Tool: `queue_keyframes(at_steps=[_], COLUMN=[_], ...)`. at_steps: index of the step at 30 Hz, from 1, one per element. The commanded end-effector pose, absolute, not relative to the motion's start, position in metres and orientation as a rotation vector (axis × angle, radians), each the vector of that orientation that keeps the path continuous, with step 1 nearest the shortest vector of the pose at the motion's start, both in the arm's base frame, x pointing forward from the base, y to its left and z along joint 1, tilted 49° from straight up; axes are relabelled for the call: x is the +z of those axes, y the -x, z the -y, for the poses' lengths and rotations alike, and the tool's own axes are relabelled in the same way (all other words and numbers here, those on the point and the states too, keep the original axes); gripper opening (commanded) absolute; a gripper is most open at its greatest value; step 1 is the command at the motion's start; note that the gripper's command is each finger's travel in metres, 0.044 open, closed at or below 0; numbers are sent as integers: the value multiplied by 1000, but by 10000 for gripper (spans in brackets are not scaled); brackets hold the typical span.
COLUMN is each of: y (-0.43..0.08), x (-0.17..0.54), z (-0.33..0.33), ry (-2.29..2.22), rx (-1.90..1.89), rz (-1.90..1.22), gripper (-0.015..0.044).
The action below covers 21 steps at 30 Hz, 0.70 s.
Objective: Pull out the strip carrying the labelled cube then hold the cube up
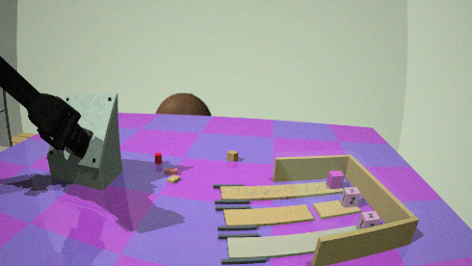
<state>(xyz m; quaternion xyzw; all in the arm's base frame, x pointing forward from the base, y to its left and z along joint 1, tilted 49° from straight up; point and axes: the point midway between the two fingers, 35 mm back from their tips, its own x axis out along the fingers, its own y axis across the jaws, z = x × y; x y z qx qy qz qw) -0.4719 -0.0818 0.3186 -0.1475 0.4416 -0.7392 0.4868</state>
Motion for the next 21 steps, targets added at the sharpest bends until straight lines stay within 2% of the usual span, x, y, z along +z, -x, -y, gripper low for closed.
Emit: queue_keyframes(at_steps=[1, 11, 21], y=[473, 485, 430], x=[318, 273, 227], z=[79, -74, -236], ry=[351, -126, -686], rx=[-1806, -2244, -2700], rz=[-1076, -1134, -1080], gripper=[400, 400, 400])
